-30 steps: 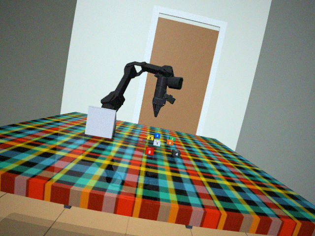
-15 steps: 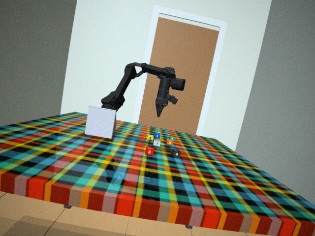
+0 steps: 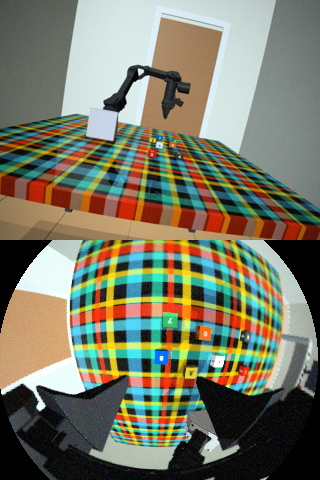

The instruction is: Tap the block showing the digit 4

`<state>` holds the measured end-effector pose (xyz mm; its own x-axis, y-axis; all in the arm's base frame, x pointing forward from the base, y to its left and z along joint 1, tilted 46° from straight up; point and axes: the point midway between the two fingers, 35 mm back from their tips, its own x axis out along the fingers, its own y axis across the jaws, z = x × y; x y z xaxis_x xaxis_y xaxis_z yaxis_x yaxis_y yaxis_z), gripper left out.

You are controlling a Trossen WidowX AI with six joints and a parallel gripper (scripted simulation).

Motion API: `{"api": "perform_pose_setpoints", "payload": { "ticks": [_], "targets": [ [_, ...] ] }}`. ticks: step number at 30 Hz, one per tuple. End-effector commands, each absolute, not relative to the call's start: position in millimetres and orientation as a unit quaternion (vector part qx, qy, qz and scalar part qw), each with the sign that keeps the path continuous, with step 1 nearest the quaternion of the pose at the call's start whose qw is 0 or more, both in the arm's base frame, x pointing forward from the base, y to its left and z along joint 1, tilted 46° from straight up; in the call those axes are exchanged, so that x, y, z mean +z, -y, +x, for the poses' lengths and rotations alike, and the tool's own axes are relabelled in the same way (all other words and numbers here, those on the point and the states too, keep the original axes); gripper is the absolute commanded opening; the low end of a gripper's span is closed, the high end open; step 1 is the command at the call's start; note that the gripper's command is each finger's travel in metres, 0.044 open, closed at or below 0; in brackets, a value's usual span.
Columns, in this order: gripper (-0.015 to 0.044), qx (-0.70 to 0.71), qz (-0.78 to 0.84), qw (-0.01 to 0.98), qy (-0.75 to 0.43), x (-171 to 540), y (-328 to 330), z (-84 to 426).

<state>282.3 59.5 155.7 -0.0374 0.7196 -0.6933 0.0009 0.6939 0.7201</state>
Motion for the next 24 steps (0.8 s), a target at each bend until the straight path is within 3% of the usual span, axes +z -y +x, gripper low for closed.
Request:
{"api": "perform_pose_setpoints", "payload": {
  "ticks": [1,11,19,24],
  "targets": [
    [0.04,0.282,0.273,0.639,-0.662,158.1,-60.4,283.7],
    [0.04,0.282,0.273,0.639,-0.662,158.0,-60.1,285.5],
    [0.04,0.281,0.273,0.64,-0.66,140.9,-45.7,361.4],
    [0.04,0.282,0.272,0.641,-0.66,138.4,-44.5,367.7]
  ]
}}
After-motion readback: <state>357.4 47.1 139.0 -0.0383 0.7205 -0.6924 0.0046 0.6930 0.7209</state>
